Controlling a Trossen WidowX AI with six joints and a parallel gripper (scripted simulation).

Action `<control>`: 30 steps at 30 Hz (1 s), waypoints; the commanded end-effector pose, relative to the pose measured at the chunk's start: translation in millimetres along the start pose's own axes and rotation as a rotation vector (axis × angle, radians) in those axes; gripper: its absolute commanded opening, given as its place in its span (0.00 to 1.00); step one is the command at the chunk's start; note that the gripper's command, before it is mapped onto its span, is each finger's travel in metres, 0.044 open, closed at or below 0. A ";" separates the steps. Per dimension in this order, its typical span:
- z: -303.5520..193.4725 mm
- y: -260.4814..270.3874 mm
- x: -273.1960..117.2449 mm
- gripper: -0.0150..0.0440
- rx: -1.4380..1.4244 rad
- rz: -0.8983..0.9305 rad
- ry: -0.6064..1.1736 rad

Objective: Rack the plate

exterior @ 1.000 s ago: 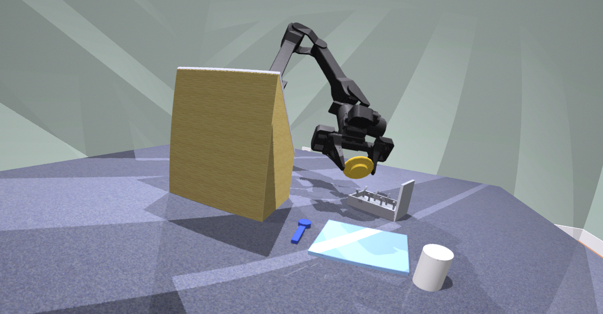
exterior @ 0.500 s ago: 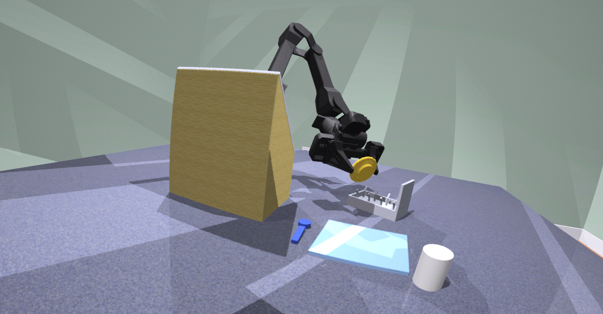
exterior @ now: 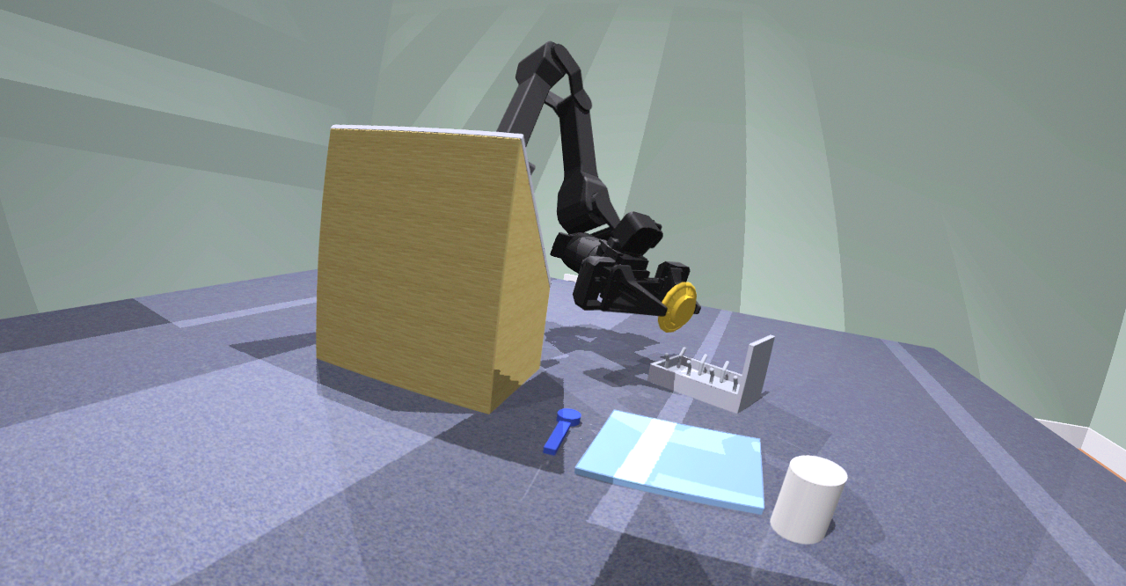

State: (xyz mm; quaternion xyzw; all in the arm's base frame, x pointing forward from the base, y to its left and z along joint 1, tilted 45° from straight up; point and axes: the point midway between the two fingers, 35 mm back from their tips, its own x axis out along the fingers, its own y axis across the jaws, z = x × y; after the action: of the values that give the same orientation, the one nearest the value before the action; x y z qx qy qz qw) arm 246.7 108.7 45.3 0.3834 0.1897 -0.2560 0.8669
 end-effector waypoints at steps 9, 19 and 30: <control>2.0 3.4 -18.3 0.25 0.011 0.137 -0.096; -4.0 4.5 -13.8 0.25 0.010 0.135 -0.094; -21.4 5.4 3.9 0.25 0.012 0.135 -0.090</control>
State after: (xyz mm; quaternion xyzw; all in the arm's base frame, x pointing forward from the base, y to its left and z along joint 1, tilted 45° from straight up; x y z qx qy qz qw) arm 245.3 124.9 39.2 0.3894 0.1216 -0.2146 0.8874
